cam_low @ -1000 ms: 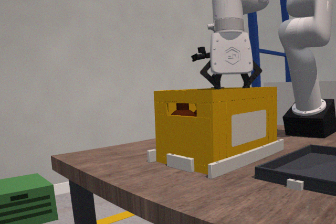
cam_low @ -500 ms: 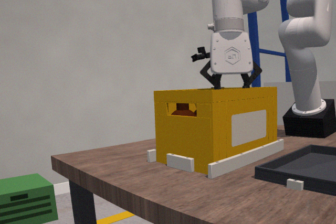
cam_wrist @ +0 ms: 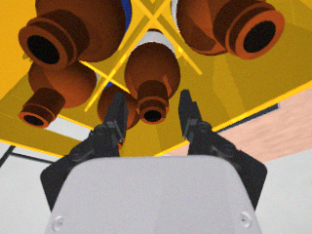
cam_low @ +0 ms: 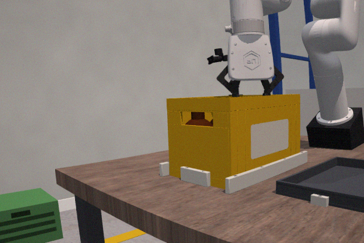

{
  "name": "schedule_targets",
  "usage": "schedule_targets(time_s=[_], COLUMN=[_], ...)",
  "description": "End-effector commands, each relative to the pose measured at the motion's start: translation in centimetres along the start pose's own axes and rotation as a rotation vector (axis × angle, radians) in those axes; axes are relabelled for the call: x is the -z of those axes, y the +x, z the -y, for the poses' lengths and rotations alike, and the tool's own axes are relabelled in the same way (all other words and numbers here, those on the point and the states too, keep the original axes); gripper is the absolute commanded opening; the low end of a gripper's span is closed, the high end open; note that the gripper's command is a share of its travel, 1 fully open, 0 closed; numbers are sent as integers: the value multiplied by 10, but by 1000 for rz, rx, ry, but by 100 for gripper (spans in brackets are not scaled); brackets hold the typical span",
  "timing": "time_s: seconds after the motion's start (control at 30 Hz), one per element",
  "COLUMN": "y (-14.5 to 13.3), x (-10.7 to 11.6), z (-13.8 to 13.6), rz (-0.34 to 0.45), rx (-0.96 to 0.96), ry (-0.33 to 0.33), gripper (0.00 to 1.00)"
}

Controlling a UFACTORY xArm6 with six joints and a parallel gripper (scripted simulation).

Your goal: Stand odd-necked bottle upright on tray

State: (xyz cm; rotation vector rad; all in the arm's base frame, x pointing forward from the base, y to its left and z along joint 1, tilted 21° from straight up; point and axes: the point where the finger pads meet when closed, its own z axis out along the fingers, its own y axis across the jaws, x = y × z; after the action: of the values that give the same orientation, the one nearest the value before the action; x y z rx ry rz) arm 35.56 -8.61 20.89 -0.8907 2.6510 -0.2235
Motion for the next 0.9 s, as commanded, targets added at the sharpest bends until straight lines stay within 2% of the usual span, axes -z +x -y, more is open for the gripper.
schedule_targets(time_s=[0.0, 0.37, 0.63, 0.87], y=[-1, -1, -1, -1], x=[1, 9, 24, 47], z=[1, 1, 1, 1], rz=[2, 2, 2, 2], rx=[0, 0, 0, 0], ry=[3, 3, 3, 3], gripper=[65, 65, 65, 65])
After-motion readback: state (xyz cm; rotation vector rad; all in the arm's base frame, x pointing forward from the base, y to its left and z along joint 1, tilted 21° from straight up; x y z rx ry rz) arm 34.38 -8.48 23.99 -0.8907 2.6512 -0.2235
